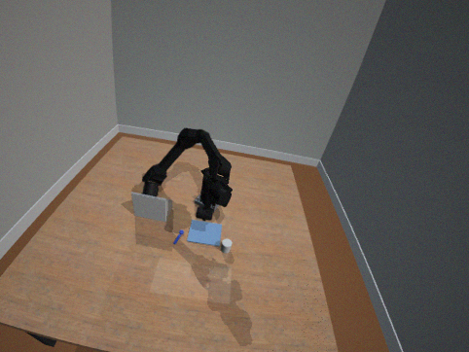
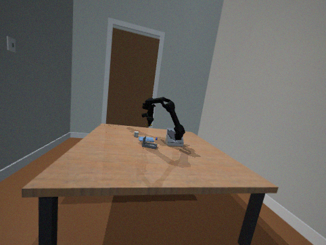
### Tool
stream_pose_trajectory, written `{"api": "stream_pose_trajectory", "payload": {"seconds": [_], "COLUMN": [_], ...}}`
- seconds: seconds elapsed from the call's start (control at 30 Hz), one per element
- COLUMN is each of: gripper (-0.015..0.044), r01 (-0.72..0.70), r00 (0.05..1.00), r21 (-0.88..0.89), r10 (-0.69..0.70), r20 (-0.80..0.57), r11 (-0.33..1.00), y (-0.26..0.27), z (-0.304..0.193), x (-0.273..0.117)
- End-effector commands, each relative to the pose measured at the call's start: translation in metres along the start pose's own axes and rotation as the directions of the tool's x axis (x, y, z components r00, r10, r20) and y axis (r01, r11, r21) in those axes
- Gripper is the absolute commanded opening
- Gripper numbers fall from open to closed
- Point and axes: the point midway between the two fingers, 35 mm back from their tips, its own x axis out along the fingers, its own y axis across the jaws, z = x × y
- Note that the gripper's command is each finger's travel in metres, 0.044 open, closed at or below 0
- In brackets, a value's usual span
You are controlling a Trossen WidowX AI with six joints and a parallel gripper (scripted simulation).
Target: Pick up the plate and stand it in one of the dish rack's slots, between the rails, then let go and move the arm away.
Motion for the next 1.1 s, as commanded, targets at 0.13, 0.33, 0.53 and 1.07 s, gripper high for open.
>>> {"api": "stream_pose_trajectory", "payload": {"seconds": [0.13,0.33,0.53,1.07], "gripper": [0.0,0.0,0.0,0.0], "r01": [0.005,0.004,0.001,-0.013], "r00": [1.0,1.0,1.0,1.0], "r21": [0.079,0.283,0.474,0.865], "r10": [-0.005,-0.005,-0.005,0.001], "r20": [-0.002,0.002,0.006,0.015], "r11": [0.997,0.959,0.88,0.501], "y": [0.013,0.043,0.072,0.145], "z": [0.0,-0.004,-0.009,-0.035], "x": [-0.011,-0.017,-0.021,-0.023]}}
